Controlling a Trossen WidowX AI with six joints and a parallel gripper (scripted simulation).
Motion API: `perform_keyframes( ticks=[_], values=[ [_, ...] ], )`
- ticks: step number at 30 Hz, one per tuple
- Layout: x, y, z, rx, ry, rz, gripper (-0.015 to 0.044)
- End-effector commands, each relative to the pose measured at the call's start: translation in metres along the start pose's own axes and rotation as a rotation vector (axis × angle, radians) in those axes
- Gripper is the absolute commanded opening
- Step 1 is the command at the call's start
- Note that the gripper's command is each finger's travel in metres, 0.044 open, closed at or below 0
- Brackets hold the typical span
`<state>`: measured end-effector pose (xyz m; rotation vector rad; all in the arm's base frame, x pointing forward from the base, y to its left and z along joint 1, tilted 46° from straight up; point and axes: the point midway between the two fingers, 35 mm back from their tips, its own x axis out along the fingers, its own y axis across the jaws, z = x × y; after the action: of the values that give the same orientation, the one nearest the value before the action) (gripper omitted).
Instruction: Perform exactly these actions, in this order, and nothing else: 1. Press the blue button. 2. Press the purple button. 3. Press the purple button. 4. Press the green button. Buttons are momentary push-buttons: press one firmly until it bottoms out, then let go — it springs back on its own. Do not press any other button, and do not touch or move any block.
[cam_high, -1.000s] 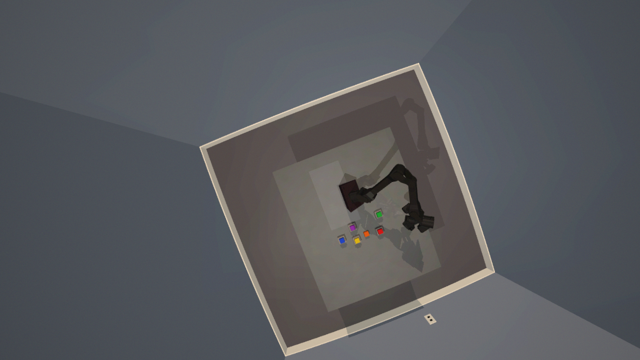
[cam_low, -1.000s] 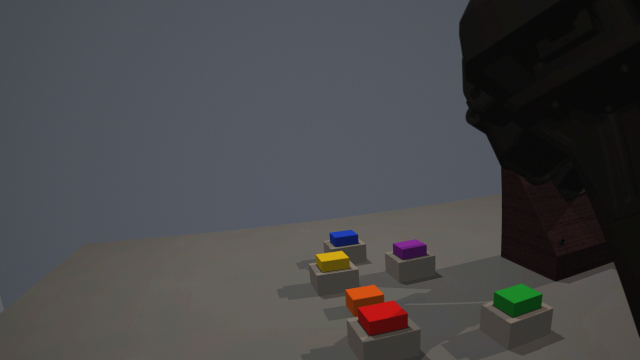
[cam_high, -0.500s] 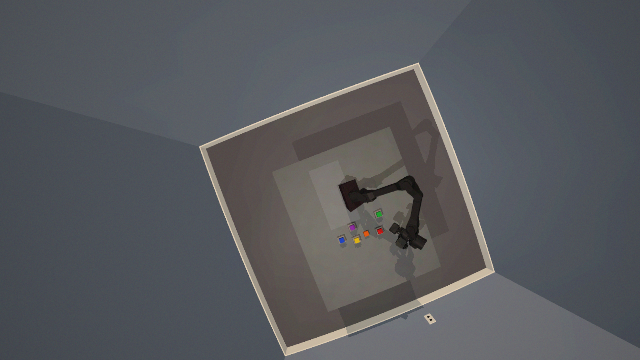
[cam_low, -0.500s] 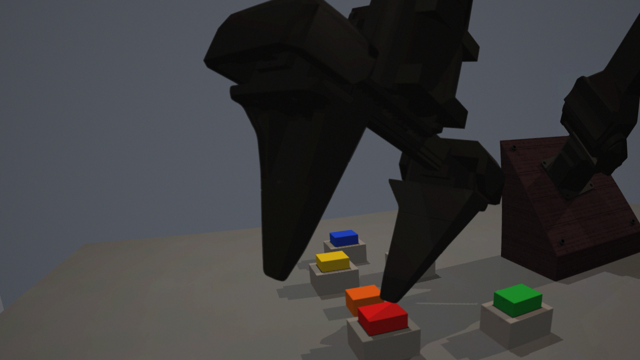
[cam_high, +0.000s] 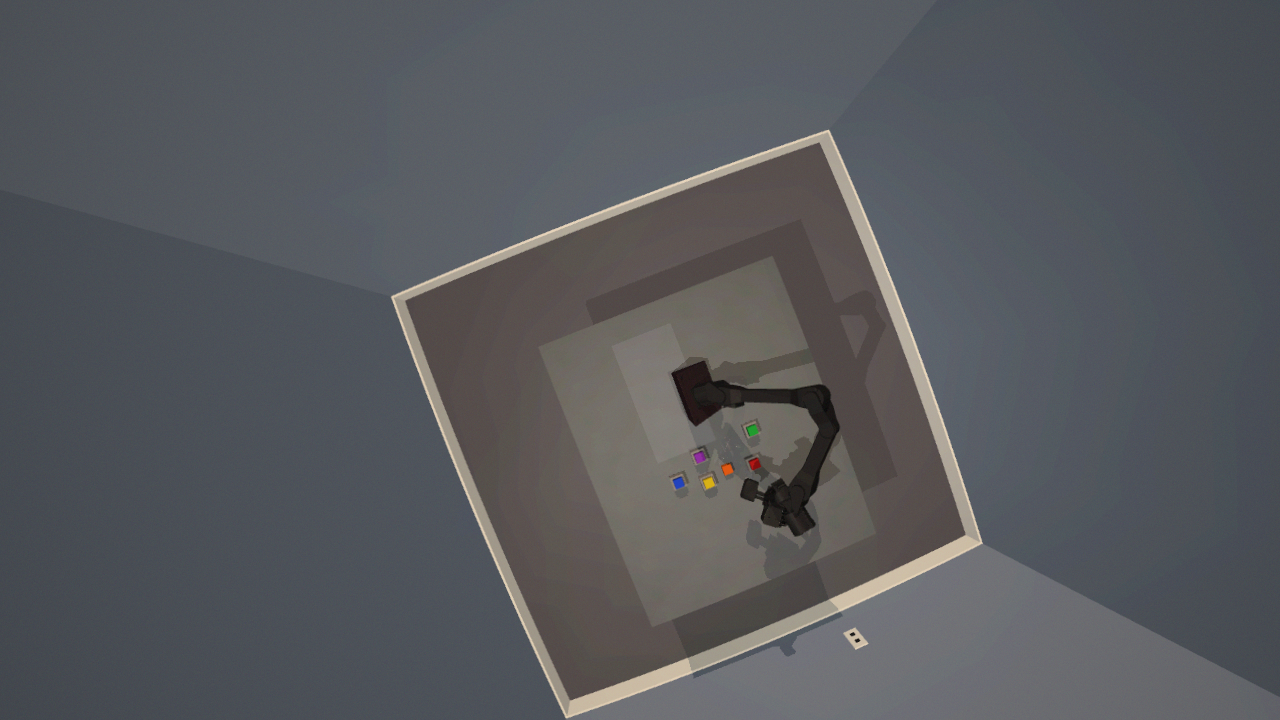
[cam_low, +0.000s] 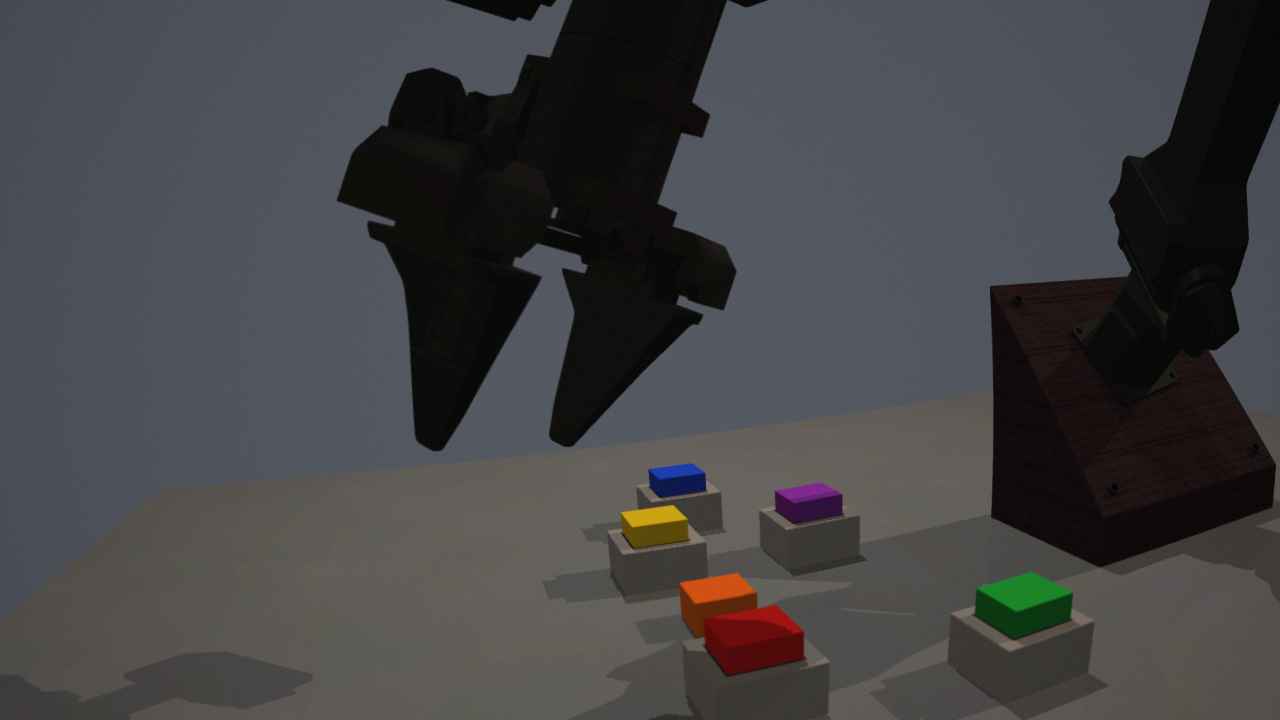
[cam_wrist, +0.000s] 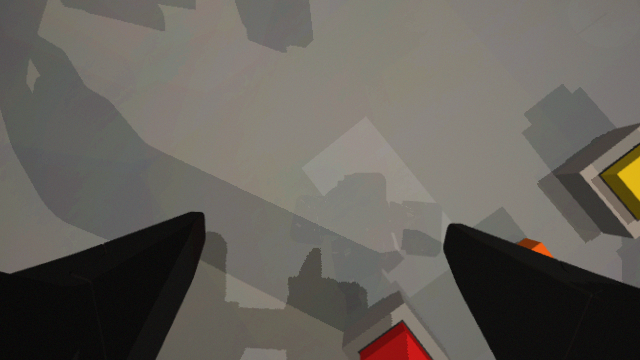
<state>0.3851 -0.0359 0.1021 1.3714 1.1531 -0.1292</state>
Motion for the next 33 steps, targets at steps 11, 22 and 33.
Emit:
perform_keyframes(
  ticks=[11,22,33],
  values=[
    [-0.012,-0.134,0.080,-0.386,0.138,-0.200,0.0400],
    [-0.027,-0.217,0.094,-0.623,0.316,-0.158,0.0400],
    [-0.035,-0.256,0.092,-0.743,0.398,-0.081,0.0400]
  ],
)
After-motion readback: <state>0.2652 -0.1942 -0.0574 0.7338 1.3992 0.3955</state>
